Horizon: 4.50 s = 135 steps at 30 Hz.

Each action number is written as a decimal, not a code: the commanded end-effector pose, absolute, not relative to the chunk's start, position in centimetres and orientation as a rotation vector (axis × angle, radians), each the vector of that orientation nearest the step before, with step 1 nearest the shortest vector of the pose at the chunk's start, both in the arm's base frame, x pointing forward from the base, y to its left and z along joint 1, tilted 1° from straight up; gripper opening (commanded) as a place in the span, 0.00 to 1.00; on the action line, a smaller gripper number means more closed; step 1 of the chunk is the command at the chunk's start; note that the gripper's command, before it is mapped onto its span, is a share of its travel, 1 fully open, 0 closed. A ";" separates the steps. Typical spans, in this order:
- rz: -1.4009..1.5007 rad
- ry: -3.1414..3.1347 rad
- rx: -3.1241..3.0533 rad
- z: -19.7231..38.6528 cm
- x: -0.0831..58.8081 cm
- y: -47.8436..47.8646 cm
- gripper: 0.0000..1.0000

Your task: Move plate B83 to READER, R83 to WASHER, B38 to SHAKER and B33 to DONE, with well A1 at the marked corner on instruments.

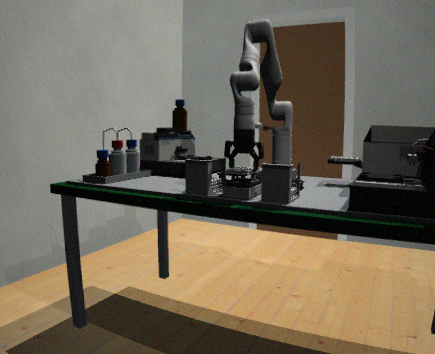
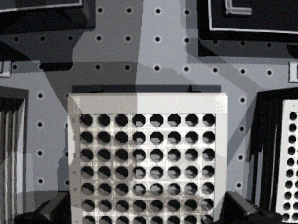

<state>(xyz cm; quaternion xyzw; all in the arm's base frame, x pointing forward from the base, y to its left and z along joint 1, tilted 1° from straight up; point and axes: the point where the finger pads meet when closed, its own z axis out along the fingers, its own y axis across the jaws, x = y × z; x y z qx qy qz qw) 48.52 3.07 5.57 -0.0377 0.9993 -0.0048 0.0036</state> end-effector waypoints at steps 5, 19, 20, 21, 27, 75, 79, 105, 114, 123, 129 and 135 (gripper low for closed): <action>-0.015 3.130 -0.118 5.4 48.6 3.1 0.94; -0.015 3.130 -0.118 3.8 48.6 3.1 0.94; -0.015 3.130 -0.118 3.8 48.6 3.1 0.94; -0.015 3.130 -0.118 3.8 48.6 3.1 0.94; -0.015 3.130 -0.118 3.8 48.6 3.1 0.94; -0.015 3.130 -0.118 3.3 48.6 3.1 0.94; -0.015 3.130 -0.118 3.1 48.6 3.1 0.94; -0.015 3.130 -0.118 2.8 48.6 3.0 1.00; -0.015 3.130 -0.118 2.8 48.6 3.0 1.00; -0.015 3.130 -0.118 3.0 48.6 3.0 1.00; -0.015 3.130 -0.118 3.8 48.6 3.1 1.00; -0.015 3.130 -0.118 4.6 48.6 3.1 1.00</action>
